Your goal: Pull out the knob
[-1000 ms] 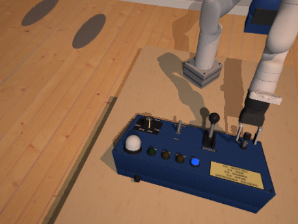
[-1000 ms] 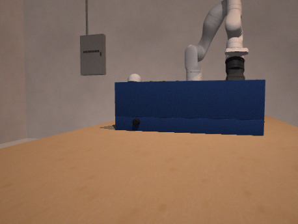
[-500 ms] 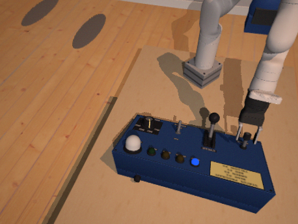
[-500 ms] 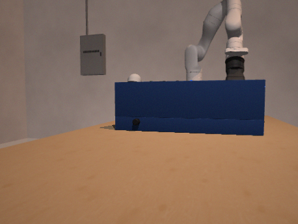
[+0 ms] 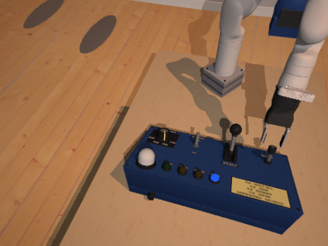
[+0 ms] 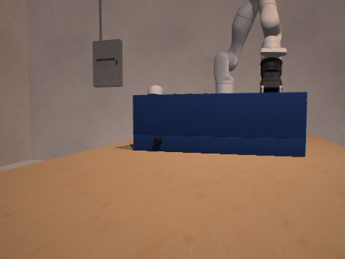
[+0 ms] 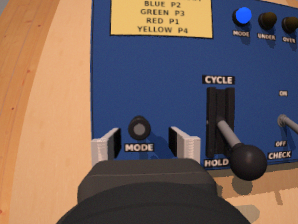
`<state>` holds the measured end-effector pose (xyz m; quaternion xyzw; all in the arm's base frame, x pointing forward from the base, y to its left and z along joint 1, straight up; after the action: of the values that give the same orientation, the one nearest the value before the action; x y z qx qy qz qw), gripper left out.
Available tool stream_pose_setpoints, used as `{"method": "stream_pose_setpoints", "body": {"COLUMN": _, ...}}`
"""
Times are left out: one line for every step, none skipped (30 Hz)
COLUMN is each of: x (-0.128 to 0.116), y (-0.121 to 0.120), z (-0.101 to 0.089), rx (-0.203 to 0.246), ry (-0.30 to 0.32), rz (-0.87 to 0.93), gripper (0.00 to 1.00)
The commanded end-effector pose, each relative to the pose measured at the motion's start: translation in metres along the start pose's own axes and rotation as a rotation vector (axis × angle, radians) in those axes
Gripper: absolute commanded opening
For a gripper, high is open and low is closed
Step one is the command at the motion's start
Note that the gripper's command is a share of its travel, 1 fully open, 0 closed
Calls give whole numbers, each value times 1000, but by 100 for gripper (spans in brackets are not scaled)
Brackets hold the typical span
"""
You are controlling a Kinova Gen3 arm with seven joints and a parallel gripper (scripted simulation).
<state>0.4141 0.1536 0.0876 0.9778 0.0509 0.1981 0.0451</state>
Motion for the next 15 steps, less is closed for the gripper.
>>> {"method": "stream_pose_setpoints", "body": {"x": 9, "y": -3, "z": -21, "rx": 22, "ry": 22, "rz": 12, "gripper": 100}}
{"method": "stream_pose_setpoints", "body": {"x": 8, "y": -3, "z": -26, "rx": 22, "ry": 22, "rz": 12, "gripper": 100}}
{"method": "stream_pose_setpoints", "body": {"x": 8, "y": -3, "z": -31, "rx": 22, "ry": 22, "rz": 12, "gripper": 100}}
{"method": "stream_pose_setpoints", "body": {"x": 8, "y": -3, "z": -36, "rx": 22, "ry": 22, "rz": 12, "gripper": 100}}
{"method": "stream_pose_setpoints", "body": {"x": 8, "y": -2, "z": -41, "rx": 22, "ry": 22, "rz": 12, "gripper": 100}}
{"method": "stream_pose_setpoints", "body": {"x": 8, "y": -2, "z": -46, "rx": 22, "ry": 22, "rz": 12, "gripper": 100}}
{"method": "stream_pose_setpoints", "body": {"x": 8, "y": -2, "z": -51, "rx": 22, "ry": 22, "rz": 12, "gripper": 100}}
{"method": "stream_pose_setpoints", "body": {"x": 8, "y": -2, "z": -55, "rx": 22, "ry": 22, "rz": 12, "gripper": 100}}
{"method": "stream_pose_setpoints", "body": {"x": 8, "y": -2, "z": -60, "rx": 22, "ry": 22, "rz": 12, "gripper": 100}}
{"method": "stream_pose_setpoints", "body": {"x": 8, "y": -2, "z": -60, "rx": 22, "ry": 22, "rz": 12, "gripper": 100}}
{"method": "stream_pose_setpoints", "body": {"x": 8, "y": -2, "z": -60, "rx": 22, "ry": 22, "rz": 12, "gripper": 100}}
{"method": "stream_pose_setpoints", "body": {"x": 8, "y": -2, "z": -64, "rx": 22, "ry": 22, "rz": 12, "gripper": 100}}
{"method": "stream_pose_setpoints", "body": {"x": 8, "y": -2, "z": -67, "rx": 22, "ry": 22, "rz": 12, "gripper": 100}}
{"method": "stream_pose_setpoints", "body": {"x": 7, "y": -2, "z": -71, "rx": 22, "ry": 22, "rz": 12, "gripper": 100}}
{"method": "stream_pose_setpoints", "body": {"x": 7, "y": -2, "z": -74, "rx": 22, "ry": 22, "rz": 12, "gripper": 100}}
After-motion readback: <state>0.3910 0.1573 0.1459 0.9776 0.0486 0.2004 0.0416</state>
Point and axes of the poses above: the point where the finger pads meet when closed, its own z axis out along the fingers, its own y axis across the jaws, x = y × z, the point moved 1 cm from there along -z, back along the fingers, and after that the axes turned 12 degrees about -z, right-handed, at the moved point
